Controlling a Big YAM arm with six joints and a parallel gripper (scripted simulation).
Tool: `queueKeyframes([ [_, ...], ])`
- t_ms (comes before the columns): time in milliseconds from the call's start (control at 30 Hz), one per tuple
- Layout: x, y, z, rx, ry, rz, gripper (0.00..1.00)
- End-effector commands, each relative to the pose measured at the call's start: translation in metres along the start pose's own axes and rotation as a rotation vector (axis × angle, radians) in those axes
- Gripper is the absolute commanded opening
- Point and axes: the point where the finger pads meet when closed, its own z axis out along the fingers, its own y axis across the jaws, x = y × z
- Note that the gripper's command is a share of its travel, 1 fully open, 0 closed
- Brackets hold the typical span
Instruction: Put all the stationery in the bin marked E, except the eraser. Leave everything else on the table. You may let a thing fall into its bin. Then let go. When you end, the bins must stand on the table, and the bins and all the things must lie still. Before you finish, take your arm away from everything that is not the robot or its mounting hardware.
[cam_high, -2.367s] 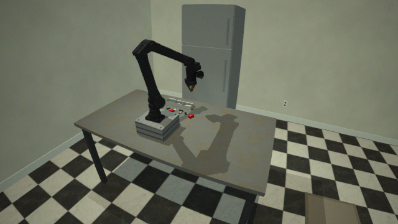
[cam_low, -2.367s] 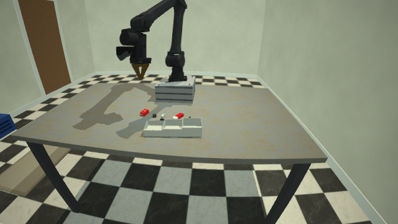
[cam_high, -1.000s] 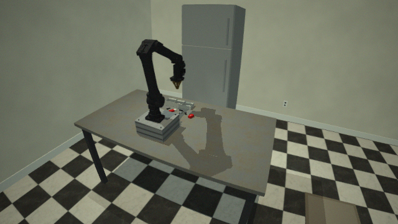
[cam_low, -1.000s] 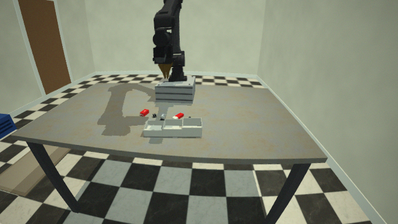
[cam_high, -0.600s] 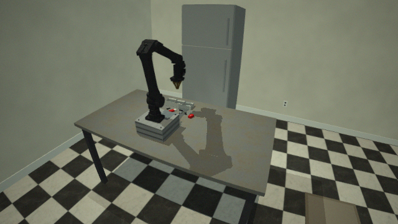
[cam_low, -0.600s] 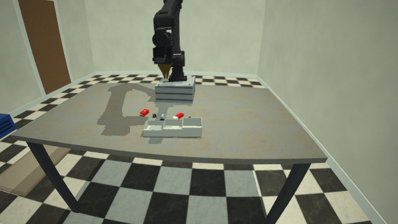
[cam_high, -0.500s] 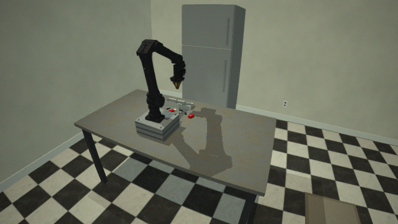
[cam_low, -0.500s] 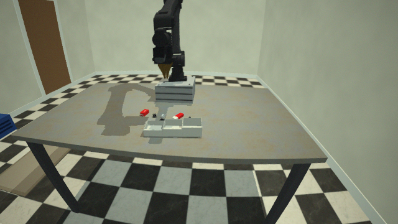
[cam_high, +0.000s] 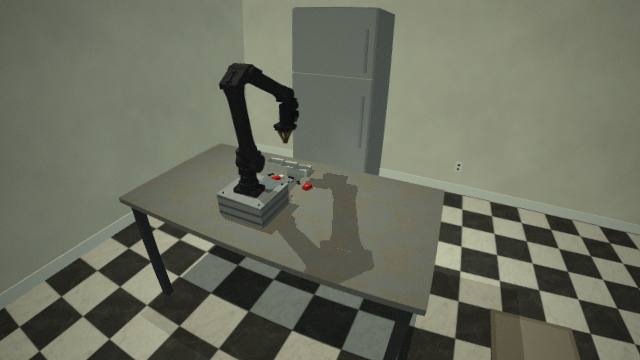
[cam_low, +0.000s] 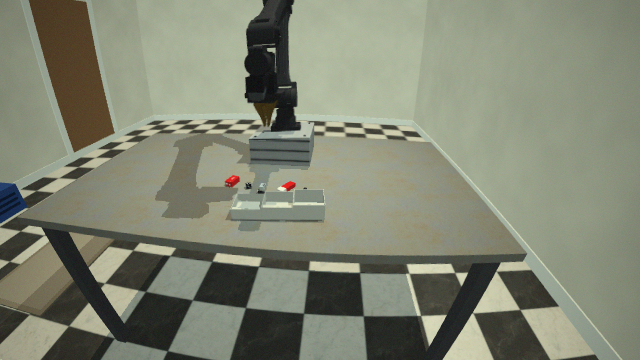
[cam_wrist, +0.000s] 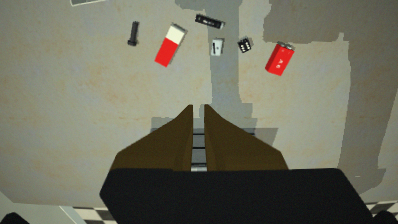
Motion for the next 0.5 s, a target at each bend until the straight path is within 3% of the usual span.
queueKeyframes([
  [0, -0.013, -0.001, -0.015, 0.0, -0.042, 0.001, 0.08],
  [100, -0.013, -0.001, -0.015, 0.0, -0.043, 0.001, 0.08],
  [133, -0.002, -0.005, -0.012, 0.003, -0.024, -0.002, 0.08],
  [200, -0.038, -0.009, -0.008, 0.005, -0.066, -0.097, 0.08],
  [467, -0.083, -0.022, 0.044, 0.006, -0.062, -0.101, 0.08],
])
